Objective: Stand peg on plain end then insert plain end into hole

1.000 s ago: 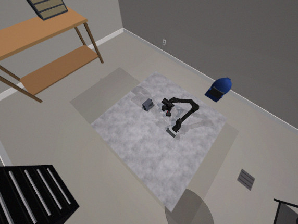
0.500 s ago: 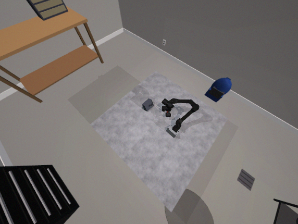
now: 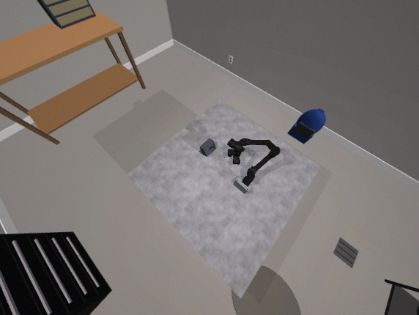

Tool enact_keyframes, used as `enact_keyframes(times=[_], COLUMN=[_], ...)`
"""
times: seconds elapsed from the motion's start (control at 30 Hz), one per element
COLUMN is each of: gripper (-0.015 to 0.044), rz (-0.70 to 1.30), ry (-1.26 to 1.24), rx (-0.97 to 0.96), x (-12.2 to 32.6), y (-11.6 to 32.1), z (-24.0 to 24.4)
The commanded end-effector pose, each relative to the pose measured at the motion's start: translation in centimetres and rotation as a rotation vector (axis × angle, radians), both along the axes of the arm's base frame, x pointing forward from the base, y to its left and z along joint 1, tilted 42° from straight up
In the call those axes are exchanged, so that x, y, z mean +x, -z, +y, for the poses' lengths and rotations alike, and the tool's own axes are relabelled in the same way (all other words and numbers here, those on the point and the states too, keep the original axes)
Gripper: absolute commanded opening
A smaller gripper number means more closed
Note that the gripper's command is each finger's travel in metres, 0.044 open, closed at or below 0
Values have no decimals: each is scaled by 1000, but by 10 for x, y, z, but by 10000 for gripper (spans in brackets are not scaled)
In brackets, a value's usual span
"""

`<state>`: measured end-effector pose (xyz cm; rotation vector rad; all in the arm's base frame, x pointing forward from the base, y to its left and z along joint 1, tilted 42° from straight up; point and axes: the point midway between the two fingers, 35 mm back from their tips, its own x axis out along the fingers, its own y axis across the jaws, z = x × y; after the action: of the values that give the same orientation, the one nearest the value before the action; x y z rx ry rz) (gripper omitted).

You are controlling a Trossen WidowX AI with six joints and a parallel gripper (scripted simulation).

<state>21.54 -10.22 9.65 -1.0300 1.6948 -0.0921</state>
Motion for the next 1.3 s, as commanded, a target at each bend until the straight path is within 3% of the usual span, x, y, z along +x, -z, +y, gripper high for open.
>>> enact_keyframes(times=[0.0, 0.8, 1.27], gripper=[0, 0, 0], rz=[0, 7, -13], ry=[2, -3, -69], rx=[0, -1, 14], x=[0, 7, 18], y=[0, -57, -43], z=[0, 53, 57])
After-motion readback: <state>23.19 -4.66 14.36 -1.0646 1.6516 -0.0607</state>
